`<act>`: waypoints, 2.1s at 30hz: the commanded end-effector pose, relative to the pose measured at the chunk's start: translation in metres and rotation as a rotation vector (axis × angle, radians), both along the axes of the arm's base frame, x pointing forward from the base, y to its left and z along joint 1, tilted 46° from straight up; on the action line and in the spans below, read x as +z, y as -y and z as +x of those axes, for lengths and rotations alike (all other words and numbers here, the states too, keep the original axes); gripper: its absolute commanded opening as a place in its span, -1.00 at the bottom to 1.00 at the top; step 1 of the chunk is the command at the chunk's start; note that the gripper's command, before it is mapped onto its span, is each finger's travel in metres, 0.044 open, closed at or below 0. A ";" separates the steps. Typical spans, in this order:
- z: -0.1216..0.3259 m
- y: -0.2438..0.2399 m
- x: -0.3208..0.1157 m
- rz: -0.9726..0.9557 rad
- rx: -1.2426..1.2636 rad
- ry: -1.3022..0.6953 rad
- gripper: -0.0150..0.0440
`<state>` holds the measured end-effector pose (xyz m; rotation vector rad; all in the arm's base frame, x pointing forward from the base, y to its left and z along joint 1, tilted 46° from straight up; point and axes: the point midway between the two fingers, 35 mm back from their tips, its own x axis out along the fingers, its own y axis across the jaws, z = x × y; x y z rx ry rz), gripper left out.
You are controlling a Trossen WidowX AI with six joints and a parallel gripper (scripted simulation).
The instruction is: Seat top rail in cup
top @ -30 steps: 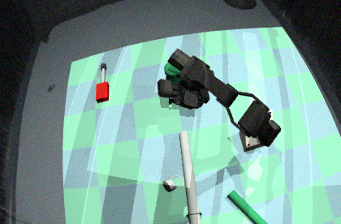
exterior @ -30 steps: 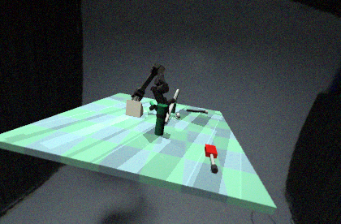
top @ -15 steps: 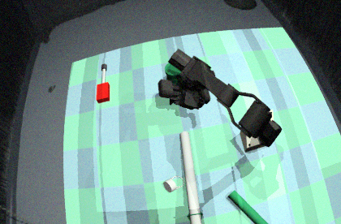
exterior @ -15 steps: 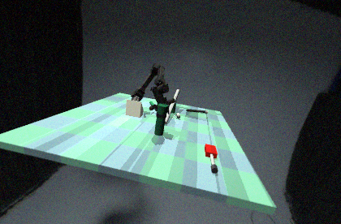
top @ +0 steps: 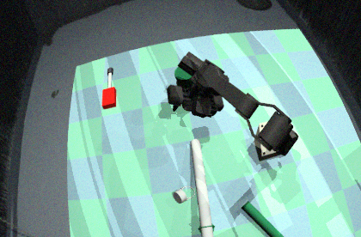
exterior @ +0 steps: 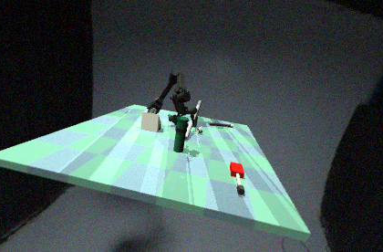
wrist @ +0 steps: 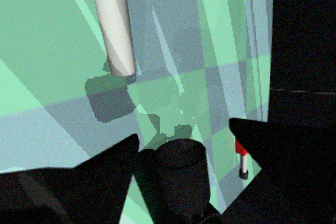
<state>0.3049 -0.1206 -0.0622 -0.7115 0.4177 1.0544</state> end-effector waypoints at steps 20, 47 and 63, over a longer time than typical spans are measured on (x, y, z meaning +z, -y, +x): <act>-0.003 -0.008 0.139 0.508 -0.686 -0.711 1.00; -0.007 -0.075 0.166 0.242 -0.253 -0.669 1.00; -0.012 -0.119 0.156 0.000 0.365 -0.372 1.00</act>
